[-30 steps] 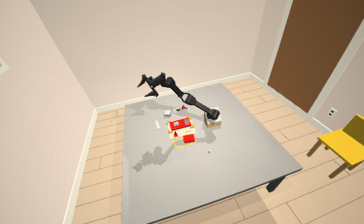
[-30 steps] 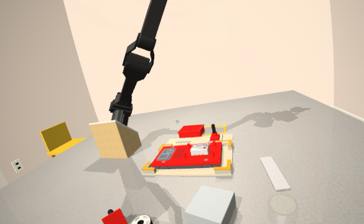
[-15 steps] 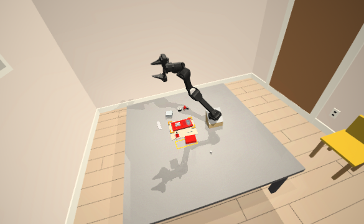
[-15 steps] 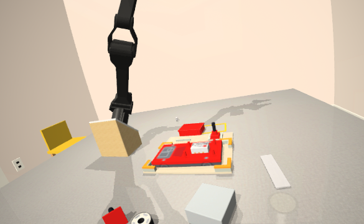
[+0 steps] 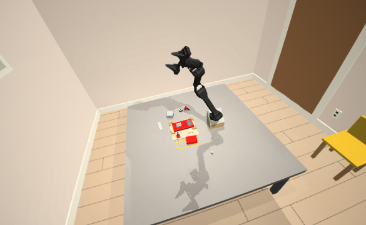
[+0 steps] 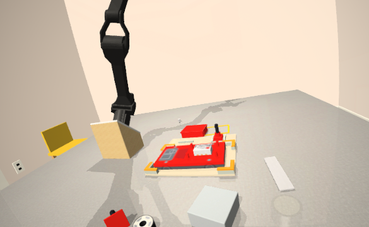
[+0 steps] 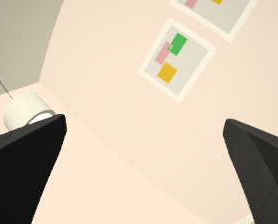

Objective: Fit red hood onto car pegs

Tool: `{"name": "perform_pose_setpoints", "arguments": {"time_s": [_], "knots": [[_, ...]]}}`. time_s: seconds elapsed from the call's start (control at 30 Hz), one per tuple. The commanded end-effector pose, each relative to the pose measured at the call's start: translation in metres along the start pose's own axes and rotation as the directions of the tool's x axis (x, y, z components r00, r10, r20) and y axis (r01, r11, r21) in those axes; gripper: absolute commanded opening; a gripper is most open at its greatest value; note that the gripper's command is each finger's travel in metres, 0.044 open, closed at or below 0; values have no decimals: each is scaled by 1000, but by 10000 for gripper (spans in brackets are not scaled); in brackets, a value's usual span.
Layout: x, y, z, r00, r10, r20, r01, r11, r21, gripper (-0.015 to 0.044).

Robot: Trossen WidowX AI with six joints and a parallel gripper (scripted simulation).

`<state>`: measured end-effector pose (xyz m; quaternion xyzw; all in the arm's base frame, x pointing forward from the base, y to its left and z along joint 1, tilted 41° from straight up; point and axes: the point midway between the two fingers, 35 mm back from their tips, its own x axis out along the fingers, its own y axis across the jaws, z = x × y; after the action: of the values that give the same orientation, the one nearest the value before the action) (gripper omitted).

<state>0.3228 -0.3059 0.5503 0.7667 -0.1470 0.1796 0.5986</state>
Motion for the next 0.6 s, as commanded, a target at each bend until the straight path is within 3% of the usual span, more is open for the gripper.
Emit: {"name": "perform_pose_setpoints", "arguments": {"time_s": [0.0, 0.57], "knots": [[-19, 40, -19, 996, 92, 6, -91, 992, -88, 440], [-89, 145, -129, 927, 357, -117, -373, 841, -392, 440]]}}
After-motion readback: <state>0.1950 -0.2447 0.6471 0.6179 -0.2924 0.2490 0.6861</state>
